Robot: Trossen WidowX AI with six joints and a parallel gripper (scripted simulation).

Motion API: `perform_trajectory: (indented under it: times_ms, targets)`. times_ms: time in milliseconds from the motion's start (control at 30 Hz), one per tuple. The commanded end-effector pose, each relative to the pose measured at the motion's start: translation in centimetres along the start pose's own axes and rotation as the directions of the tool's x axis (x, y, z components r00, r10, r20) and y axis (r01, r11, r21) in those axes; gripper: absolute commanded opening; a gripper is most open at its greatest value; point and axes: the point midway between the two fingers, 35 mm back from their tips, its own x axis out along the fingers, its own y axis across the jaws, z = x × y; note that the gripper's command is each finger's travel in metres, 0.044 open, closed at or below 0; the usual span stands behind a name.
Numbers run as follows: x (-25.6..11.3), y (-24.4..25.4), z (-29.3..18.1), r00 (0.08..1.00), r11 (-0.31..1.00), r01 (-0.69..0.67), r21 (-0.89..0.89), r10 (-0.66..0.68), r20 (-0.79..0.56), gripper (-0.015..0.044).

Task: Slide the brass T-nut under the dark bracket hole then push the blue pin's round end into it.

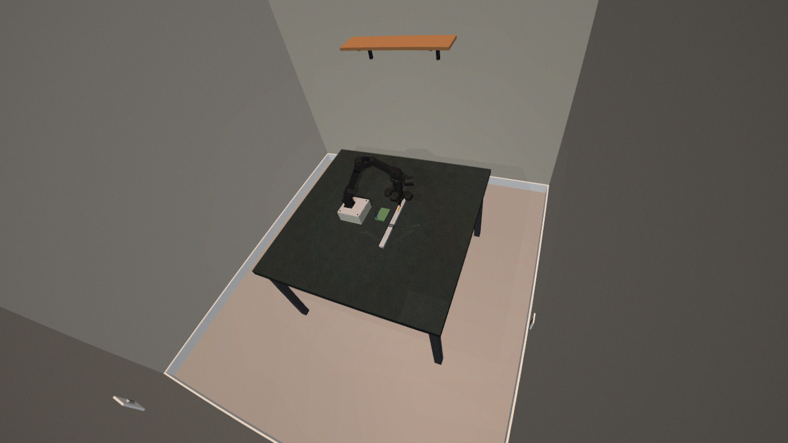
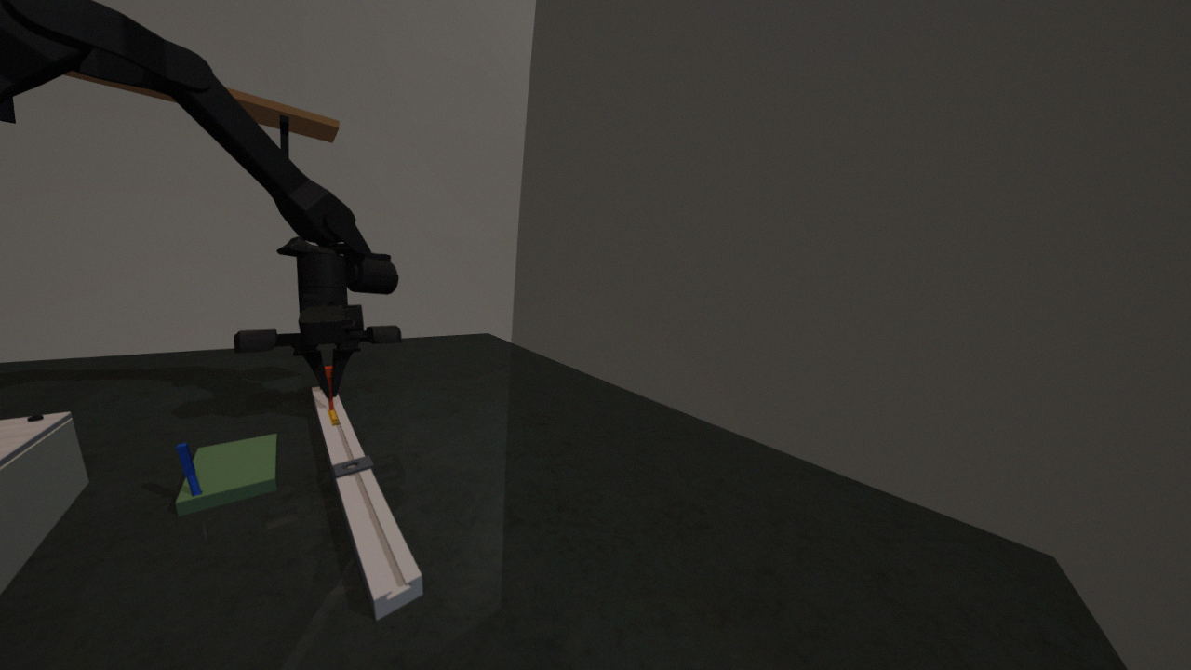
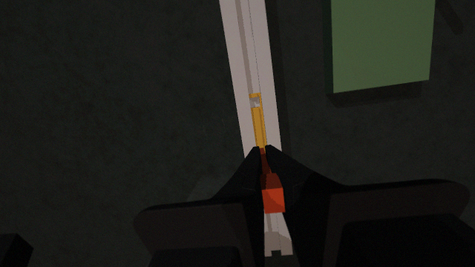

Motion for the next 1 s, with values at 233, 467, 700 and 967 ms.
perform_trajectory:
  times_ms: [233, 467, 700, 967]
  targets:
    - [0.4, -0.1, 1.9, 1.000, 1.000, -0.001, -0.005, 0.001, 0.007, -0.0150]
    - [0.7, -0.1, 3.1, 1.000, 1.000, -0.001, -0.005, 0.001, 0.008, -0.0150]
    - [1.0, -0.1, 4.3, 1.000, 1.000, -0.001, -0.005, 0.001, 0.009, -0.0150]
    - [1.2, 0.0, 5.7, 1.000, 1.000, -0.001, -0.005, 0.001, 0.010, -0.0150]
